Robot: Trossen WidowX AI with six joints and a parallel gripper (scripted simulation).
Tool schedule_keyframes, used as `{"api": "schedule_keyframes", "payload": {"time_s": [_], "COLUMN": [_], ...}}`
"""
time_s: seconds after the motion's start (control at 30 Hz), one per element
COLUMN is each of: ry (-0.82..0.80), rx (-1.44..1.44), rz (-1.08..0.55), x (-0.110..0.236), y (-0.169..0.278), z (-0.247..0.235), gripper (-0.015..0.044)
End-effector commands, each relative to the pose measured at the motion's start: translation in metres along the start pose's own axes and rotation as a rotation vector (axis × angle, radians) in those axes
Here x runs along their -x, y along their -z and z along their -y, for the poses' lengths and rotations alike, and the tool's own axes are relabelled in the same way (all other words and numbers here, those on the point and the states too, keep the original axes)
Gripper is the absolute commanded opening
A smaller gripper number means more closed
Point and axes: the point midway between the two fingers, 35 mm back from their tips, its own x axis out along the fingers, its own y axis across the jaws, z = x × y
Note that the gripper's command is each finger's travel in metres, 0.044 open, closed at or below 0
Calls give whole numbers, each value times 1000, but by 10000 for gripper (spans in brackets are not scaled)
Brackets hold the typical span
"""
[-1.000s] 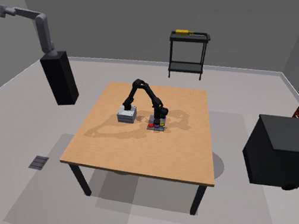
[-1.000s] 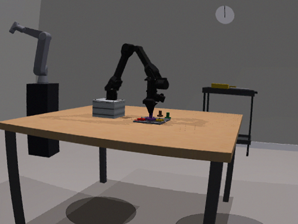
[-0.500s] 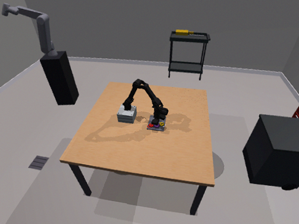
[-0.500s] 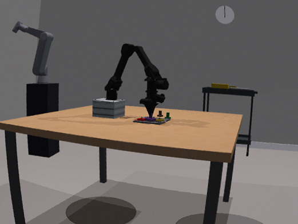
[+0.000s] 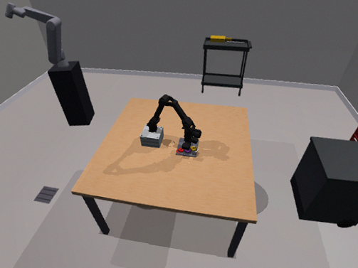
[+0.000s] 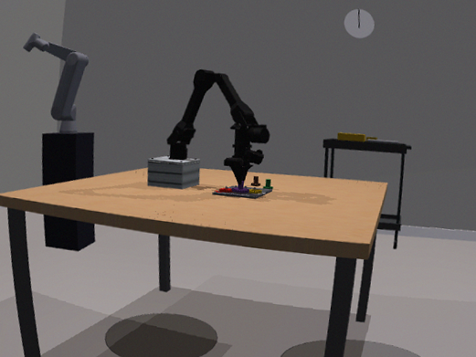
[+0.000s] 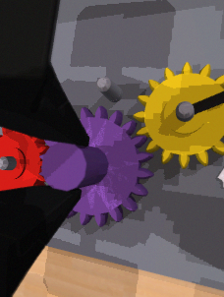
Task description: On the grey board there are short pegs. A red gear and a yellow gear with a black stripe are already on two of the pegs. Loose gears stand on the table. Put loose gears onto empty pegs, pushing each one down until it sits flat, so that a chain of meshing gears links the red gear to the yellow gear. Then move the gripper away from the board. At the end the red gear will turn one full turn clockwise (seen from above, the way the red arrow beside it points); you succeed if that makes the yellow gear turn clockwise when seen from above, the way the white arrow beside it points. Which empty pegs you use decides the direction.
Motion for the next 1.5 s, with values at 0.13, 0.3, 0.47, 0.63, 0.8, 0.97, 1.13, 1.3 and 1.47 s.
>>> {"api": "schedule_keyframes", "payload": {"time_s": [0.13, 0.3, 0.47, 0.63, 0.8, 0.97, 1.13, 1.3, 1.47], "ry": [-1, -1, -1, -1, -1, -1, 0, 0, -1], "rx": [150, 208, 204, 151, 87, 58, 58, 58, 65], "rz": [-3, -3, -3, -3, -3, -3, -3, -3, 3], "x": [-2, -3, -3, -4, -3, 1, 18, 46, 73], "y": [0, 0, 1, 2, 1, 2, 1, 1, 2], "z": [0, -1, -1, 0, 0, 0, 0, 0, -1], "gripper": [0, 0, 0, 0, 53, 140, 140, 140, 219]}}
